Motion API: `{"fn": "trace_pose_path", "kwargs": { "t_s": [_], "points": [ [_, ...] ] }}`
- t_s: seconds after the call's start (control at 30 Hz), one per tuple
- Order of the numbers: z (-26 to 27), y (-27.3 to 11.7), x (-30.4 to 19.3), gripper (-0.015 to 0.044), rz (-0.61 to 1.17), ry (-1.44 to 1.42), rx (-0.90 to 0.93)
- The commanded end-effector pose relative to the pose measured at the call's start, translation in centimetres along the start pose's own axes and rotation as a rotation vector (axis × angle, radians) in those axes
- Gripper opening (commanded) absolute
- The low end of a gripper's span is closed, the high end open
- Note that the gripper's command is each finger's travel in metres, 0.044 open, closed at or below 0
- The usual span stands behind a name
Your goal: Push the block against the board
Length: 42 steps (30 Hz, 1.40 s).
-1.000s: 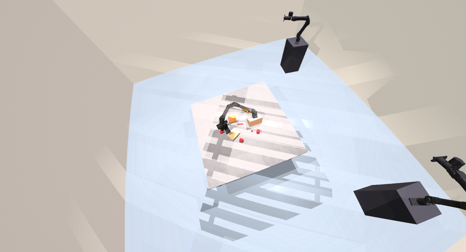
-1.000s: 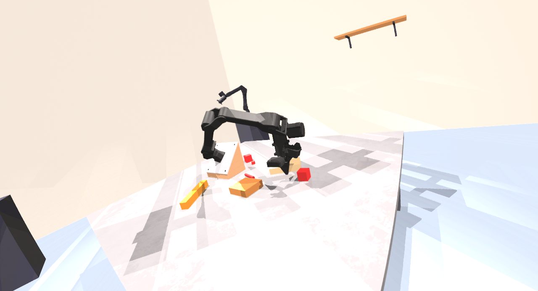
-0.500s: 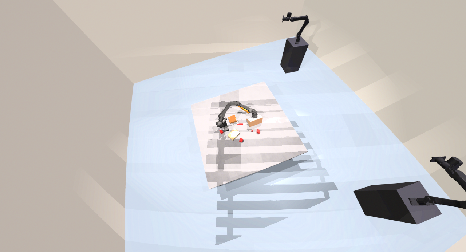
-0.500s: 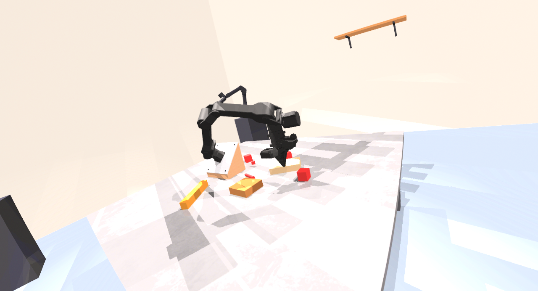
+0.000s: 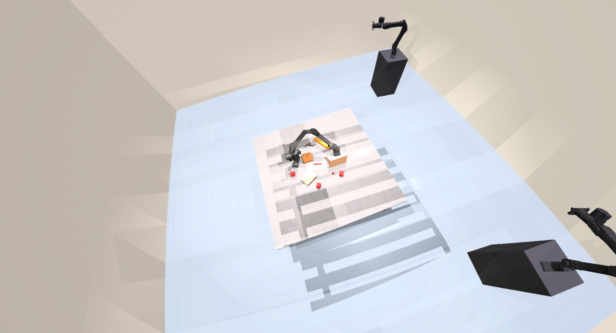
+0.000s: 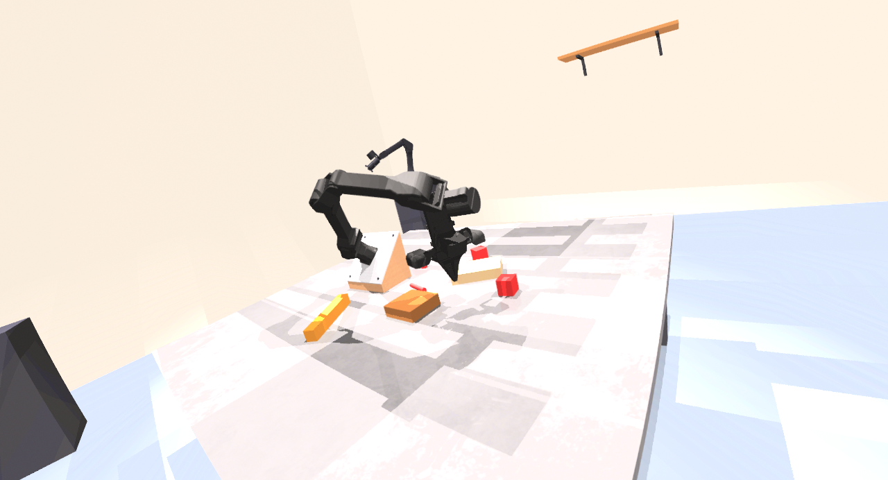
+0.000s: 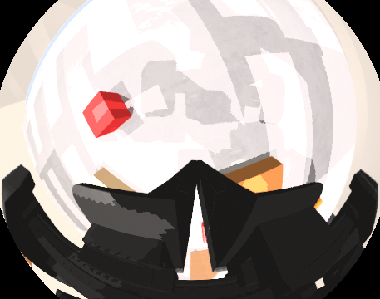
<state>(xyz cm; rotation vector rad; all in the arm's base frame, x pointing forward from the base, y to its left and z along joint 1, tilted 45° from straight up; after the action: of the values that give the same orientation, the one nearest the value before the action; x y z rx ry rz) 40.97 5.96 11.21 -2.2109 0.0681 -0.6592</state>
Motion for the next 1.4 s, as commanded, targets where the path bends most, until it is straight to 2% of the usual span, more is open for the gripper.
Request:
{"fn": "trace_pose_path", "kwargs": {
  "t_s": [0.0, 0.97, 1.2, 1.27, 1.37],
  "points": [
    [-2.0, 0.2, 0.4, 0.0, 0.007, 0.141, -0.002],
    [-14.7, 0.1, 0.9, 0.0, -0.014, 1.128, -0.027],
    [-15.3, 0.1, 0.8, 0.0, -0.017, 1.178, -0.028],
    [-15.3, 1.3, 0.9, 0.0, -0.016, 1.178, -0.028],
    [-15.5, 5.2, 0.8, 0.0, -0.019, 1.178, -0.029]
  ]
}}
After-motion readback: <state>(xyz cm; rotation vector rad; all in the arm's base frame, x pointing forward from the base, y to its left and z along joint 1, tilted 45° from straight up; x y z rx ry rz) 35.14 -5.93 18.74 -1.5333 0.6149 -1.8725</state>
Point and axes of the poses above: the point midway between the two fingers, 35 mm back from their tips, its own y axis out along the fingers, its own z axis across the jaws, x = y × z, the point moved 6 cm from there along -y, back along the fingers, and after that the axes turned 10 degrees about y, right-handed, at the moved point
